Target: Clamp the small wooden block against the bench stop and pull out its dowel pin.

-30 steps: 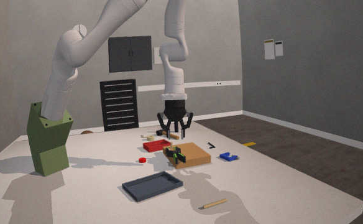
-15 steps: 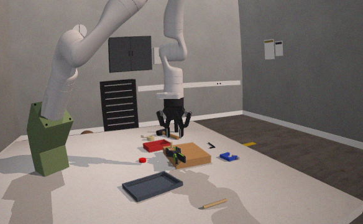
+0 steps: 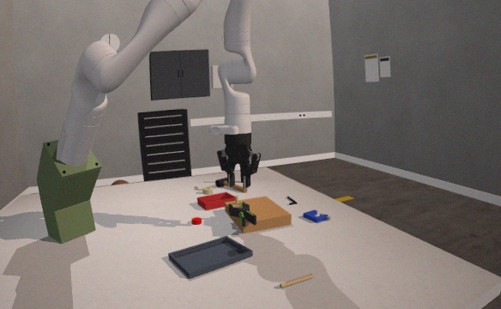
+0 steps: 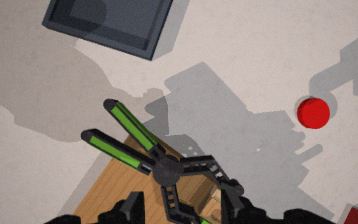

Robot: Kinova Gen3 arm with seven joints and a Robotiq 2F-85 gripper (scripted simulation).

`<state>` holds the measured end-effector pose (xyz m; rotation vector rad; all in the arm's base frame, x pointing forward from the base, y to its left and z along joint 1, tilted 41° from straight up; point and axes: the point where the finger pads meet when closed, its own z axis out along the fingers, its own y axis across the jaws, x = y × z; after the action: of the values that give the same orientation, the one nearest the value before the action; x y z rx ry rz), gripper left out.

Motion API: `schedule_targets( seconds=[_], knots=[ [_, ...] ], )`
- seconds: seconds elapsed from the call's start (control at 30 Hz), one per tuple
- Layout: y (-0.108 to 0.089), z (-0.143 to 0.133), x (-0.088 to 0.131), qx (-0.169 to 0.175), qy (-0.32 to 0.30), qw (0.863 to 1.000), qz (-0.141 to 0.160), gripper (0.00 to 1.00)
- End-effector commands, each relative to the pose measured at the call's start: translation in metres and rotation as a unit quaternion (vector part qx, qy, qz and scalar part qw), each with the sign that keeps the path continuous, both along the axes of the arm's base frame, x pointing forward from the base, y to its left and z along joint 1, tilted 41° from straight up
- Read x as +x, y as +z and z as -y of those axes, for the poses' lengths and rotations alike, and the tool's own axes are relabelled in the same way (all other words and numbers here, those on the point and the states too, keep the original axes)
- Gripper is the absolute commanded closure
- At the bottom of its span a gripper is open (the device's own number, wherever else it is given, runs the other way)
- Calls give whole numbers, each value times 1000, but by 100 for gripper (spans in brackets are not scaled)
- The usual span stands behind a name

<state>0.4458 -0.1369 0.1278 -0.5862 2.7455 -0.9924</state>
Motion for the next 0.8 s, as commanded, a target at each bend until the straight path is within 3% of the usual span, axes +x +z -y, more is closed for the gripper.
schedule_targets(
  seconds=[0.0, 0.27, 0.33, 0.77],
  knots=[
    [-3, -8, 5, 9, -26, 999, 27, 46],
    [-7, -20, 9, 34, -92, 992, 80, 46],
    [-7, -20, 9, 34, -92, 992, 80, 46],
    [-11, -35, 15, 67, -176, 971, 149, 46]
  ],
)
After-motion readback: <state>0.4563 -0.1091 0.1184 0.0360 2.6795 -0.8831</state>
